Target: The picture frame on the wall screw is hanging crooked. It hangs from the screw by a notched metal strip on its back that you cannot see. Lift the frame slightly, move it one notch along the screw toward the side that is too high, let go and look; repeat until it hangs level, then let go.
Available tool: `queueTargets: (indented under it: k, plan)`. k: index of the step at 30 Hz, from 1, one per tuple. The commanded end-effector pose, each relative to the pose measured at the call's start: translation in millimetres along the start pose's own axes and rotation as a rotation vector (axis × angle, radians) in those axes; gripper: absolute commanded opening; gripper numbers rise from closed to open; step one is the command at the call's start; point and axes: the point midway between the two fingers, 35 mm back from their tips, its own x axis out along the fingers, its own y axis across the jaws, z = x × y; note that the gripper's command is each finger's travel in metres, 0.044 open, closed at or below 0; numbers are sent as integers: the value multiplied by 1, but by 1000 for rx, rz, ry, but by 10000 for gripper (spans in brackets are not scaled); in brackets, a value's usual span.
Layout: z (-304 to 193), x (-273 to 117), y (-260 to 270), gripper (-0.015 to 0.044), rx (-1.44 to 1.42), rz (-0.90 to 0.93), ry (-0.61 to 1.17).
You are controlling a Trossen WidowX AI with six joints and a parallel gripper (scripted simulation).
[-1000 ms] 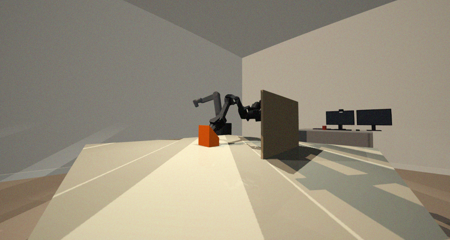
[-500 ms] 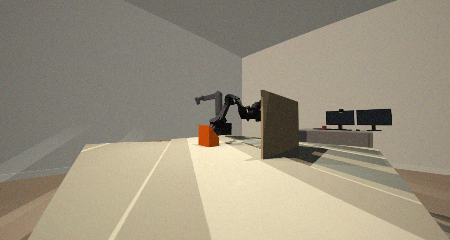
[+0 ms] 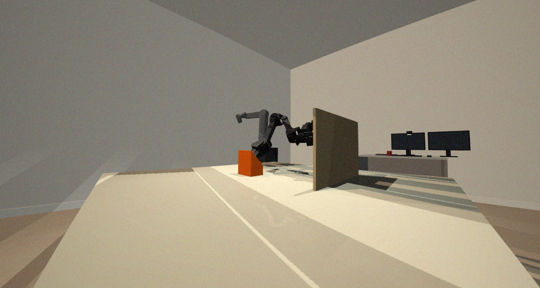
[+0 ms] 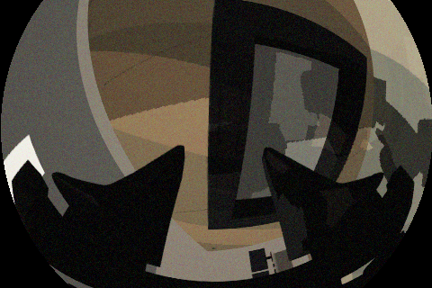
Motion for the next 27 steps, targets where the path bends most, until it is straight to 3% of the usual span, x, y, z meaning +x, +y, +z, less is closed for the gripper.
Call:
queueTargets:
  k: [1,2,9,17,27]
  plan:
    - [1,1,-1,260,-6,-4,-2]
    - [1,1,-1,260,-6,-4,-2]
    - [1,1,-1,76,-6,-4,-2]
    - [1,1,-1,0,-6,-4,-2]
    - [1,0,0,0,-6,-4,-2]
